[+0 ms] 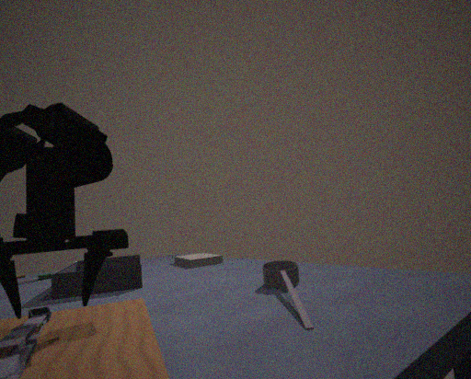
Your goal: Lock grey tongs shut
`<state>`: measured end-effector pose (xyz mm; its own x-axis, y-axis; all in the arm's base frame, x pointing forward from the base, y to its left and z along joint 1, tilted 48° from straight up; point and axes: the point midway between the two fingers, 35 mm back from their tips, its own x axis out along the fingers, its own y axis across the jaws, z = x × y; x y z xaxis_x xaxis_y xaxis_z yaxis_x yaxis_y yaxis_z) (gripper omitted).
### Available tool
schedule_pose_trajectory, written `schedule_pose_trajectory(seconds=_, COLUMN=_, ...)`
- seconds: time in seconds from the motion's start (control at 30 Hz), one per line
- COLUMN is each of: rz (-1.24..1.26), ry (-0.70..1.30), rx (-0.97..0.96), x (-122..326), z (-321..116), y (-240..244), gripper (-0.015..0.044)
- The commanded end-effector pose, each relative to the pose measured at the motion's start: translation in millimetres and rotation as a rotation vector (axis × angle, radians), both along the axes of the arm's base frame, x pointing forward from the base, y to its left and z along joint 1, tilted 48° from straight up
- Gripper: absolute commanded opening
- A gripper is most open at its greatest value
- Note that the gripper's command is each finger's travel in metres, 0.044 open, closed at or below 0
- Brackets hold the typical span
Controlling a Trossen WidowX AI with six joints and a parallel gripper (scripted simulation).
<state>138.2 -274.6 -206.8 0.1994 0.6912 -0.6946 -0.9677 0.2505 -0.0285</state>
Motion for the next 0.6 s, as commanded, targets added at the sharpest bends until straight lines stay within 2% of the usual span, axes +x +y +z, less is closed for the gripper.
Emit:
schedule_pose_trajectory(seconds=0.0, rz=0.0, ry=0.0, rx=0.0, x=0.0, z=0.1, y=0.0, gripper=0.044)
schedule_pose_trajectory(seconds=0.1, rz=0.0, ry=0.0, rx=0.0, x=0.8, z=2.6, y=-0.1, gripper=0.044)
schedule_pose_trajectory(seconds=0.2, rz=-0.002, ry=0.001, rx=0.0, x=7.3, z=23.0, y=-0.3, gripper=0.044)
schedule_pose_trajectory(seconds=0.57, rz=-0.006, ry=-0.002, rx=0.007, x=41.6, z=159.7, y=30.9, gripper=0.044)
